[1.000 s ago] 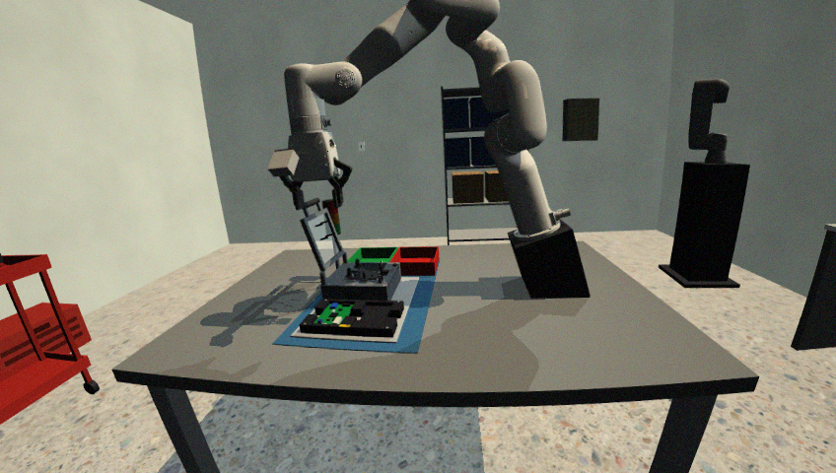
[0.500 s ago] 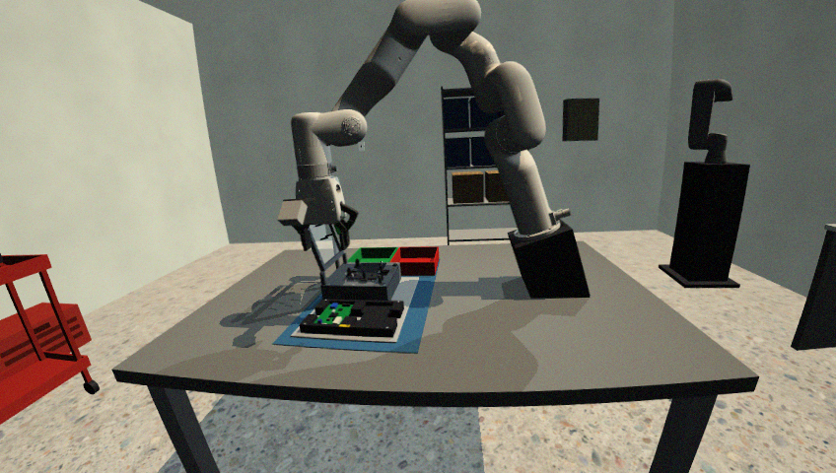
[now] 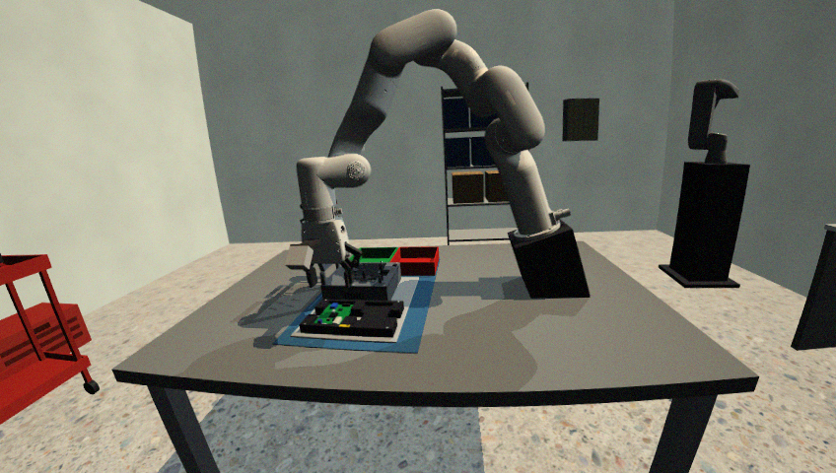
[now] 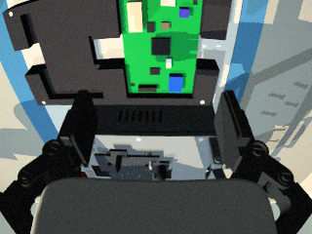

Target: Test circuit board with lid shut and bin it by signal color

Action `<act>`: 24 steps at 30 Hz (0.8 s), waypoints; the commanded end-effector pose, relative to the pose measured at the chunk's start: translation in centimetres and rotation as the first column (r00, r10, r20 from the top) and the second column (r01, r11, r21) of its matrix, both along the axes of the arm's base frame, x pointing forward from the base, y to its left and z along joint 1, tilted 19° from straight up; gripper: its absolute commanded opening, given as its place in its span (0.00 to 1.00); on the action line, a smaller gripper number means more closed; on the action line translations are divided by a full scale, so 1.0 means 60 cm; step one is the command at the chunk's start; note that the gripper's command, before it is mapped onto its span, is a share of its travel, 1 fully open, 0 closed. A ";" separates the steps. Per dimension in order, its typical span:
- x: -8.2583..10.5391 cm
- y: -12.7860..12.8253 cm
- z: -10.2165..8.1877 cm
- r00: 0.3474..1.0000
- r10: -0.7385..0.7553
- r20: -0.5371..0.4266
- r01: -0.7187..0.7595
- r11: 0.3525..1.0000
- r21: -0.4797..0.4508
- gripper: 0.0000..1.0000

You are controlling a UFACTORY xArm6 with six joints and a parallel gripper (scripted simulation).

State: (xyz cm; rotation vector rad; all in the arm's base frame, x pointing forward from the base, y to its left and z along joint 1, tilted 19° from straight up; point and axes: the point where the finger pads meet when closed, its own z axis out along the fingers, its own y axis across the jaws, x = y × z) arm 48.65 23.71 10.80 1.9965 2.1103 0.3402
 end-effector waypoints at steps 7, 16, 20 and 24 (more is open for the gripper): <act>0.020 0.004 -0.036 1.000 0.000 0.007 0.000 1.000 0.002 1.00; 0.020 0.004 -0.038 1.000 0.000 0.007 0.000 1.000 0.002 1.00; 0.020 0.004 -0.038 1.000 0.000 0.007 0.000 1.000 0.002 1.00; 0.021 0.004 -0.041 1.000 0.000 0.007 0.000 1.000 0.002 1.00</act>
